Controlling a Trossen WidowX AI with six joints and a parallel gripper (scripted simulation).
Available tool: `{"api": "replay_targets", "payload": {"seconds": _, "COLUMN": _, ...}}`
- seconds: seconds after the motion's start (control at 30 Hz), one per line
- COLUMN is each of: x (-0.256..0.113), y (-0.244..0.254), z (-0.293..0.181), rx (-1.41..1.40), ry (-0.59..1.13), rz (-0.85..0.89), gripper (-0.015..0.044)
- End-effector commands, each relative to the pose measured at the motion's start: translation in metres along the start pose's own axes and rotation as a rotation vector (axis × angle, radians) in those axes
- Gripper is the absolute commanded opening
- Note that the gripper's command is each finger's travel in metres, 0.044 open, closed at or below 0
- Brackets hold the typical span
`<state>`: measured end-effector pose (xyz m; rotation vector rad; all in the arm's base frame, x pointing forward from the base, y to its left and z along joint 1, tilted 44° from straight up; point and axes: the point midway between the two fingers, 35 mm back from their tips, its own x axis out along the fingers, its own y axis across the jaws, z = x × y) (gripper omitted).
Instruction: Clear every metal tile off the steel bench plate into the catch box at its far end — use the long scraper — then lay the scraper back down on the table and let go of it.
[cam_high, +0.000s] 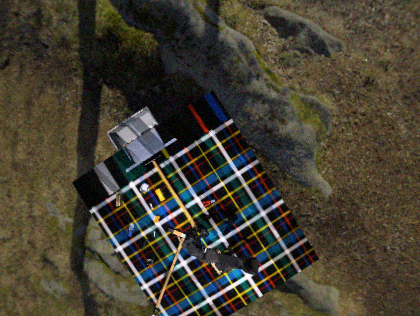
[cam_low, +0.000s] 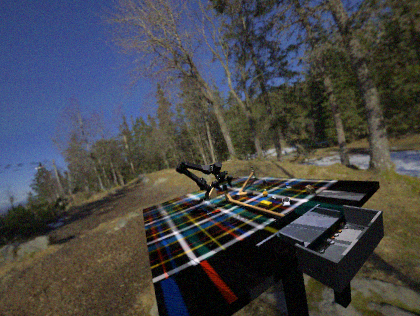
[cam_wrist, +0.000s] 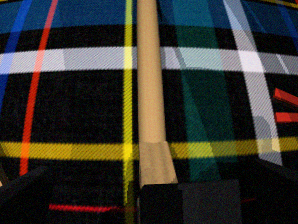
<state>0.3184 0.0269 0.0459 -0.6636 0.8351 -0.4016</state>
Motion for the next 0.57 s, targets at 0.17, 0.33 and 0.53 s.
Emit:
{"api": "replay_targets", "payload": {"seconds": 0.17, "x": -0.02, "y": 0.005, "z": 0.013, "rx": 0.014, "ry": 0.004, "rz": 0.008, "gripper": 0.044}}
{"api": "replay_targets", "payload": {"seconds": 0.33, "x": -0.032, "y": 0.008, "z": 0.019, "rx": 0.015, "ry": 0.008, "rz": 0.012, "gripper": 0.044}}
{"api": "replay_targets", "payload": {"seconds": 0.53, "x": -0.048, "y": 0.009, "z": 0.024, "rx": 0.016, "ry": 0.011, "rz": 0.014, "gripper": 0.044}}
